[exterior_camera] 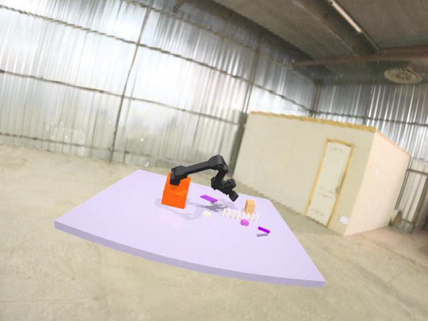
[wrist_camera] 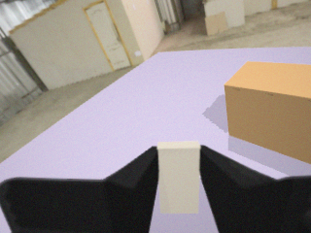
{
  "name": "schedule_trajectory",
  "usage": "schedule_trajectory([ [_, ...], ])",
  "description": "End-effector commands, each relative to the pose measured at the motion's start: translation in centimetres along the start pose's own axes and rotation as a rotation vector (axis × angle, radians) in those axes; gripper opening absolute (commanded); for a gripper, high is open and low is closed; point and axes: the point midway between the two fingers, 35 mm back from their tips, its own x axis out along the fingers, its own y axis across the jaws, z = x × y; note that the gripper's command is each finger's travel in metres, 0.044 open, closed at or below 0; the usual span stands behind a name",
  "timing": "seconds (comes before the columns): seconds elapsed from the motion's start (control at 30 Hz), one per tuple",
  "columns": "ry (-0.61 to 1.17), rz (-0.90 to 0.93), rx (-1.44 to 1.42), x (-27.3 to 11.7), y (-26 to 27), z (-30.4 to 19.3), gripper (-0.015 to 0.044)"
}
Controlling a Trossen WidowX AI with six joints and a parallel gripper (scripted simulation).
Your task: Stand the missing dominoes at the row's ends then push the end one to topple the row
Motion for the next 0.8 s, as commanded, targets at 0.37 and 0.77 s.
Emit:
schedule_trajectory([
  [0.37, -0.237, -0.071, -0.132, -5.0, -0.8, 1.3, 0.0107],
  [0.77, -0.362, -0.130, -0.222, -8.7, -1.3, 2.3, 0.0107],
])
